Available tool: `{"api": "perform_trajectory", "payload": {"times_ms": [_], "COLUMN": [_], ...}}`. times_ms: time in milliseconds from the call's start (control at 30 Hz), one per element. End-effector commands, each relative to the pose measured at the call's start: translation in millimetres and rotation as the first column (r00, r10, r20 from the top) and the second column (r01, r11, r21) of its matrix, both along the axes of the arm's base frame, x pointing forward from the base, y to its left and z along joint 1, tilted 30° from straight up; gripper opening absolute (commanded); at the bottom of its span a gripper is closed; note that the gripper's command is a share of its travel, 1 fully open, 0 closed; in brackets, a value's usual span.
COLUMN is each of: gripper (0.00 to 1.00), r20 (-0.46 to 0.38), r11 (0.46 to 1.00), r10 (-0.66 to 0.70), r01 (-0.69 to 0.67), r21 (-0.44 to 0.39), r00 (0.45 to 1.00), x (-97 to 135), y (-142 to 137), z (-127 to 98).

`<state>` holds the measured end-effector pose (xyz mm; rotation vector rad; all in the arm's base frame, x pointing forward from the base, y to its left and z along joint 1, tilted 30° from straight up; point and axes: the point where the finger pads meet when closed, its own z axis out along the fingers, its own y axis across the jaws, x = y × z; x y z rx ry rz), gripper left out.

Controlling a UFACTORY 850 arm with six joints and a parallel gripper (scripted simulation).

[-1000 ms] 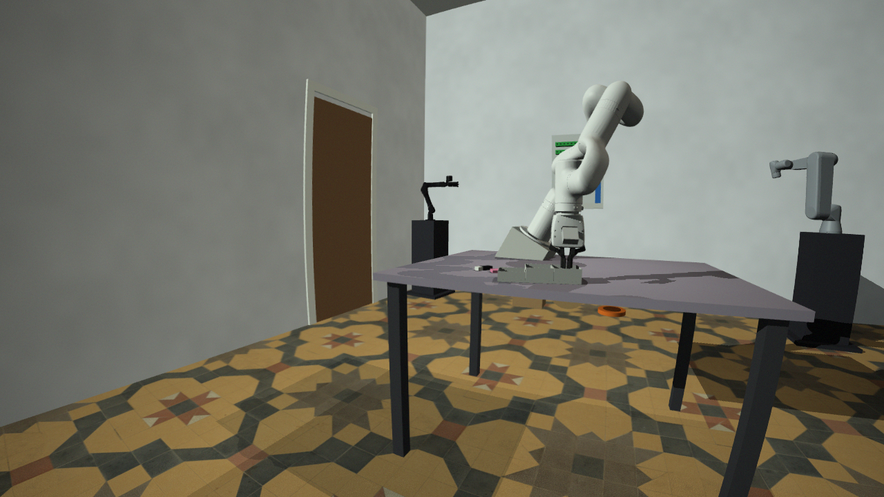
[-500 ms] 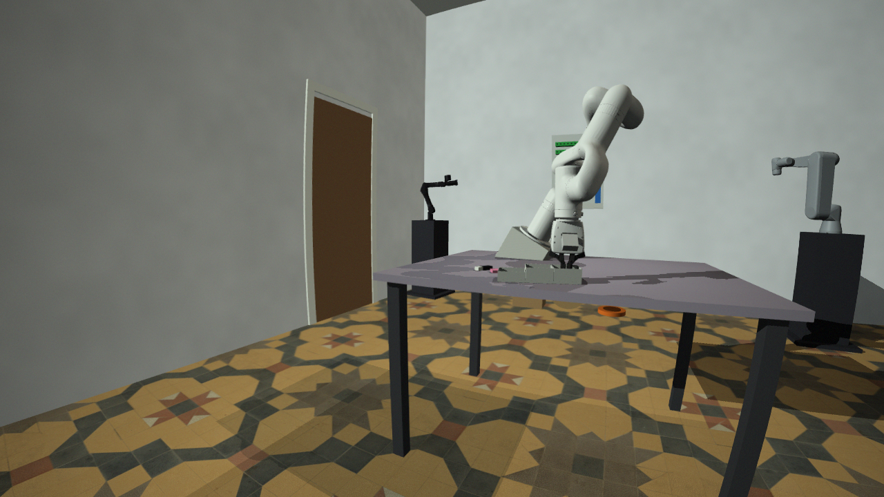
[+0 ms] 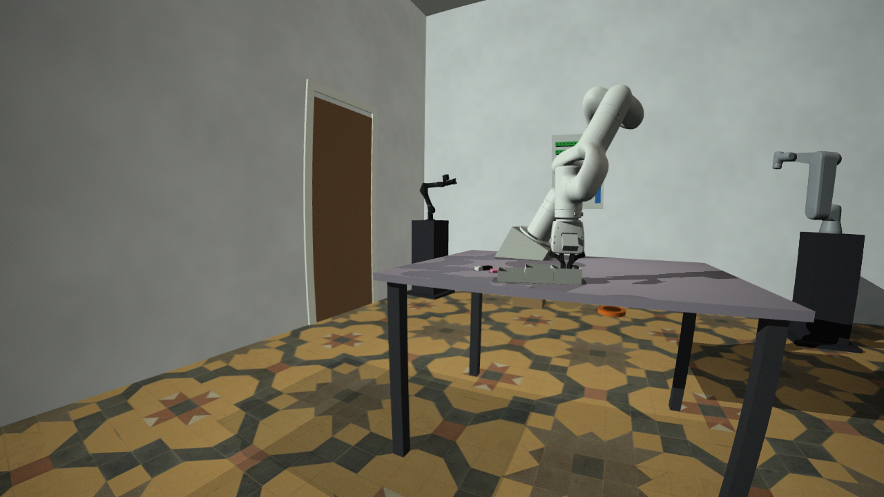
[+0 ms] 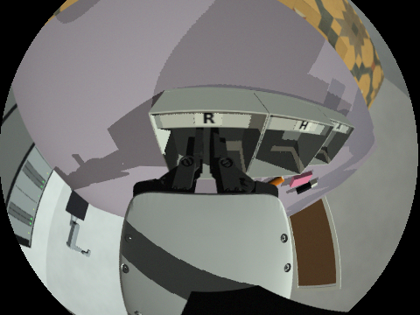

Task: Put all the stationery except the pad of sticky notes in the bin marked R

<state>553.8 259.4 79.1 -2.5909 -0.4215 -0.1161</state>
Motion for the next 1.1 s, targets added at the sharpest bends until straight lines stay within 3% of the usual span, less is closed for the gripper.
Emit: {"api": "perform_trajectory", "payload": {"times_ms": [0, 1067], "gripper": [0.07, 0.07], "r20": [0.002, 0.002], "r11": [1.0, 1.0], "r10": [-0.001, -0.001], "r01": [0.001, 0.001], "r21": [0.0, 0.0], "r00": [1.0, 1.0], "x": [0.9, 0.8], "y": [-0.1, -5.4], "z": [0.8, 10.0]}}
